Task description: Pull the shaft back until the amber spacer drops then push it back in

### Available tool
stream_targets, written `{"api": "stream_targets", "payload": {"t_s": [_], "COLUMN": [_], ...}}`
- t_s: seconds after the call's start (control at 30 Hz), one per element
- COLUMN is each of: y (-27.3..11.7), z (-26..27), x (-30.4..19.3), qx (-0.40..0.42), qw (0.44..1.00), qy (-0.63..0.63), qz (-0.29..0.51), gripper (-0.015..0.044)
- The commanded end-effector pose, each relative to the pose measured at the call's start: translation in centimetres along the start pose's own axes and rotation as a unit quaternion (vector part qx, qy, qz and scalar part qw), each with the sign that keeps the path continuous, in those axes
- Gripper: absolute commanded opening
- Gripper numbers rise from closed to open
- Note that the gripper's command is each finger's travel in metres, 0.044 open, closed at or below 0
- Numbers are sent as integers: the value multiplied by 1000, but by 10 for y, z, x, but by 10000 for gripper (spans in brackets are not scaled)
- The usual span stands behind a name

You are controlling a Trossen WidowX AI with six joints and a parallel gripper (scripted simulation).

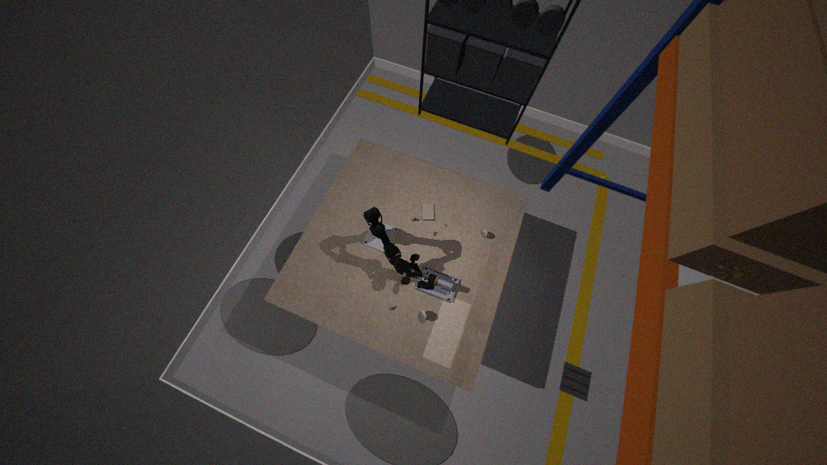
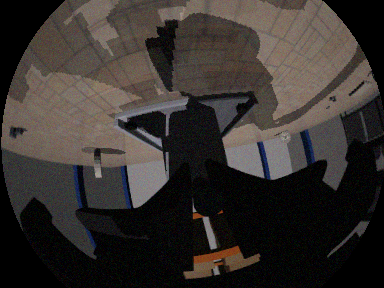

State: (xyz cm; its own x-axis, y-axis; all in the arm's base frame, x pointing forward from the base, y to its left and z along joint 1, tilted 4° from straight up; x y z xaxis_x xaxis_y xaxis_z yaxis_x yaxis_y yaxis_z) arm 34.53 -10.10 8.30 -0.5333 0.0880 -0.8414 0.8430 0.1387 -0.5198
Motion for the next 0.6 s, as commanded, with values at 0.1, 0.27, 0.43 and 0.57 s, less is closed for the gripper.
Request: {"api": "stream_targets", "payload": {"t_s": [0.1, 0.27, 0.43, 0.57], "y": [-2, -5, -8, -11], "z": [0, 1, 1, 2], "x": [1, 3, 5, 6], "qx": [2, 3, 3, 3], "qw": [1000, 1000, 1000, 1000], "qy": [1, 1, 1, 1], "qz": [1, 1, 1, 1], "gripper": [0, 0, 0, 0]}}
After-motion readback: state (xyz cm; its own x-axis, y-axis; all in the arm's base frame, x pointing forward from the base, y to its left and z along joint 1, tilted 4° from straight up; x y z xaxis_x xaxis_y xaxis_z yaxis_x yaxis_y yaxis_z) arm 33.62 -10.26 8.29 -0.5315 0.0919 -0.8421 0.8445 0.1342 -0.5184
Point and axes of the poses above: the point midway between the two fingers, 35 mm back from their tips, its own y axis out along the fingers, its own z axis across the jaws, x = y × z, the point moved 2 cm from there along -y, back along the fingers, and after that the axes turned 15 degrees about y, right-handed, at the moved point
